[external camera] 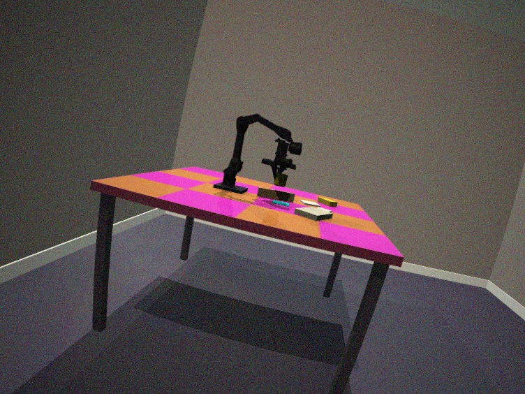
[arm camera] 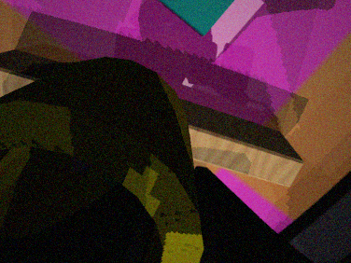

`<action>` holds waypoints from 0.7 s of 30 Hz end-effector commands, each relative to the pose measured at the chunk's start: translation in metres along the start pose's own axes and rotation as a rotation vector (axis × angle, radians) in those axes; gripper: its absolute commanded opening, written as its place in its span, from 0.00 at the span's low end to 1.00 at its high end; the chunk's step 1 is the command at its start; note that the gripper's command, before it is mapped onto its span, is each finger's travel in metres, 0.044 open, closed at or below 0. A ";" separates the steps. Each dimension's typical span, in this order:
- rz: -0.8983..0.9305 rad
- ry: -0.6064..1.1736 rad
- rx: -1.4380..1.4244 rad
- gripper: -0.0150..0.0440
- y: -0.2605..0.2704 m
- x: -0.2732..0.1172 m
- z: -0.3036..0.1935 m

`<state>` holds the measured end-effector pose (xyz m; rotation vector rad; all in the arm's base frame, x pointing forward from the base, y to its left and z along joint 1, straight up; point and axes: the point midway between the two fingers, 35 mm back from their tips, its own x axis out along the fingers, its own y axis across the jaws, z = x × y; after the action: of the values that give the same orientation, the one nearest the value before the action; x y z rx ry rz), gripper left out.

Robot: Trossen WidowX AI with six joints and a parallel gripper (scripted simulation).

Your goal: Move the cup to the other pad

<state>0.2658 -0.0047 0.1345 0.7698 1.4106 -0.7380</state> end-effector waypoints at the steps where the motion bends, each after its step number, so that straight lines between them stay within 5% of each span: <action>1: -0.004 -0.001 -0.001 0.25 -0.002 0.000 0.010; 21: -0.005 -0.006 -0.001 0.25 -0.010 -0.002 0.055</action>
<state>0.2855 -0.0479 0.1370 0.7666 1.4061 -0.7400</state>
